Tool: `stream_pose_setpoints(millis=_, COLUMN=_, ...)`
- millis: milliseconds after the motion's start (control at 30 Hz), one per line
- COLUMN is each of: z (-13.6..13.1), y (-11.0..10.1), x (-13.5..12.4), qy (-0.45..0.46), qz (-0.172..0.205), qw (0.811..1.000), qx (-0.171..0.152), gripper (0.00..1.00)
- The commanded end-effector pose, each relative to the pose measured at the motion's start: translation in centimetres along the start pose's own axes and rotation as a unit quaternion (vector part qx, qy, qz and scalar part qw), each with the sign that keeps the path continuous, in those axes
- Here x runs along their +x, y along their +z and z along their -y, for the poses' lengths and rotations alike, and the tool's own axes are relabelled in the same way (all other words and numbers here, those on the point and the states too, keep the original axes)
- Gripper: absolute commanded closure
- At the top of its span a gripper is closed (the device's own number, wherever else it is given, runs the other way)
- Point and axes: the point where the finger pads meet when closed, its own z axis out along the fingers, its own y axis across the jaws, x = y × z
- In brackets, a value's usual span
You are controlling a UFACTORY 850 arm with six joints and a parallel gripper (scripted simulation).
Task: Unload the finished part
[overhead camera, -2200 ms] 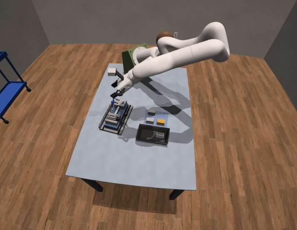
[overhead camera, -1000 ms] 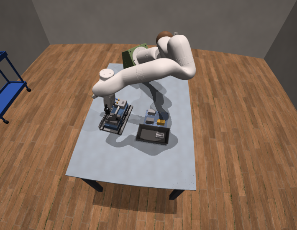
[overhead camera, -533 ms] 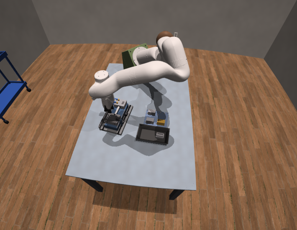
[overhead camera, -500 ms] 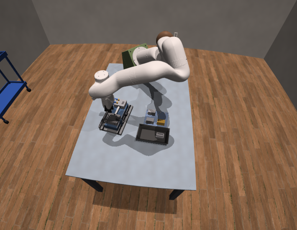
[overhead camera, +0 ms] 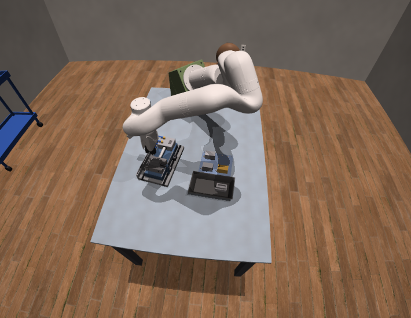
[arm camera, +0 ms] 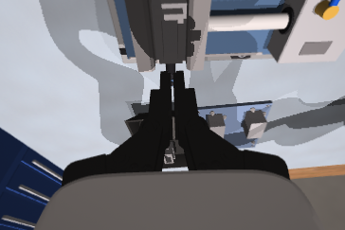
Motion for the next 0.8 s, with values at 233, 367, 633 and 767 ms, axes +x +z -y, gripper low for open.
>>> stream_pose_setpoints(millis=233, z=0.05, y=-0.06, x=0.02, qy=0.000, qz=0.000, qw=1.000, qx=0.001, gripper=1.00)
stream_pose_setpoints(millis=367, z=0.05, y=-0.06, x=0.02, qy=0.000, qz=0.000, qw=1.000, qx=0.001, gripper=1.00)
stream_pose_setpoints(millis=633, z=0.05, y=-0.06, x=0.02, qy=0.000, qz=0.000, qw=1.000, qx=0.001, gripper=0.31)
stream_pose_setpoints(millis=767, z=0.05, y=-0.06, x=0.02, qy=0.000, qz=0.000, qw=1.000, qx=0.001, gripper=0.31)
